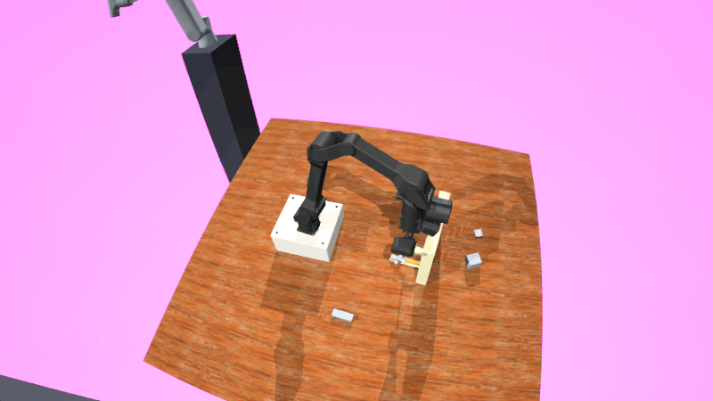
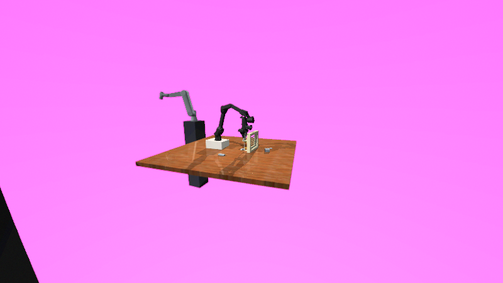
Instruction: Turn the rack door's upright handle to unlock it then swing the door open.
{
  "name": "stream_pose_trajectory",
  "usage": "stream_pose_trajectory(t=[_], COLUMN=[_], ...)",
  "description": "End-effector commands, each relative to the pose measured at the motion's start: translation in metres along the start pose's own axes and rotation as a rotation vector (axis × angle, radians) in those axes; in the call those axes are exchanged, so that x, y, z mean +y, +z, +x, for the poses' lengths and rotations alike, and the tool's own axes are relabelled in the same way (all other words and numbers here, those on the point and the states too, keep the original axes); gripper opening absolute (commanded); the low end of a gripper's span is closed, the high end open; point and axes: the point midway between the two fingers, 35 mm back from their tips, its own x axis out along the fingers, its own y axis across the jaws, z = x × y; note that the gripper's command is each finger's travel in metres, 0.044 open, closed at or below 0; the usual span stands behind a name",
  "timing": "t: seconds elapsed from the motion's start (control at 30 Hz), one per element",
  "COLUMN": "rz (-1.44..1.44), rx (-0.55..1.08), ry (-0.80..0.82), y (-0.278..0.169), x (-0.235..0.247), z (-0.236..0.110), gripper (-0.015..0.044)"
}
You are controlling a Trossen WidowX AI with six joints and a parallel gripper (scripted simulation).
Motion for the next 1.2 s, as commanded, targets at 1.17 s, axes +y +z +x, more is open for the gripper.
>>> stream_pose_trajectory(t=[1.17], rz=[0.669], rx=[0.005], ry=[0.003], y=[-0.0012], x=[0.0007], z=[0.0031], gripper=[0.001])
